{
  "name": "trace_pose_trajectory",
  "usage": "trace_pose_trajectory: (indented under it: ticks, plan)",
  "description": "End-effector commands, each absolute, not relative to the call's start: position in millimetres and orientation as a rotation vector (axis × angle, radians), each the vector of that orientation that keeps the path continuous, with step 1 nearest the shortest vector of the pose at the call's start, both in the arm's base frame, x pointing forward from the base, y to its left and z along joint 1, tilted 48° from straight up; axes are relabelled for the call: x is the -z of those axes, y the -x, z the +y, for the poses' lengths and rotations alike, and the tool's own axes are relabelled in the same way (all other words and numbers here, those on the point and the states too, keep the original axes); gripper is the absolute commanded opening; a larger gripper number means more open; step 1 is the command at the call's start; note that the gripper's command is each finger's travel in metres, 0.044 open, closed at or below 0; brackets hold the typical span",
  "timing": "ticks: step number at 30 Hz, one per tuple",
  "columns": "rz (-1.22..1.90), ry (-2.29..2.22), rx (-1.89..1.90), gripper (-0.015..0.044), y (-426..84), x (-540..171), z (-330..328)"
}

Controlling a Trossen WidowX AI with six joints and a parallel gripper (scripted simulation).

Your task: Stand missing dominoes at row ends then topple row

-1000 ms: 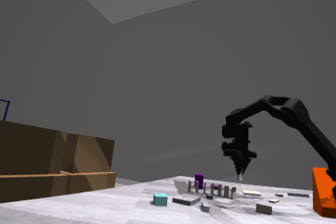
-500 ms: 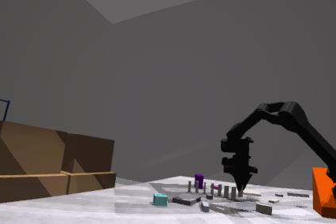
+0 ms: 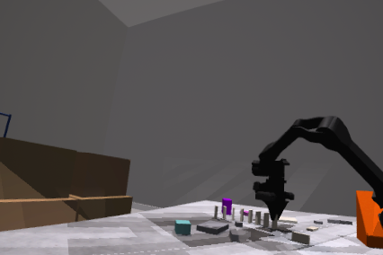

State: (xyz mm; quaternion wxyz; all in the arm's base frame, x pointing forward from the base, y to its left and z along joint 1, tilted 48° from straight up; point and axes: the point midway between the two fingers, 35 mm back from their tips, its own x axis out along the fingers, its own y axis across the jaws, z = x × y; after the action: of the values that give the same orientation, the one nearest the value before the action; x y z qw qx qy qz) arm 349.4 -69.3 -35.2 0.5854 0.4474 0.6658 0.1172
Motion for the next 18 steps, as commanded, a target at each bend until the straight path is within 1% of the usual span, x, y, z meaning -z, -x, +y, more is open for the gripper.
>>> trace_pose_trajectory:
  ticks: [1, 9, 10, 14, 18]
  plan:
    - [1.554, -1.050, -0.273, 0.0212, -349, 35, -68]
    - [1.554, -1.050, -0.273, 0.0422, -349, 35, -68]
    - [1.554, -1.050, -0.273, 0.0440, -349, 35, -68]
    - [1.554, -1.055, -0.266, 0.0440, -350, 30, -76]
    - [1.553, -1.084, -0.231, 0.0440, -350, -5, -119]
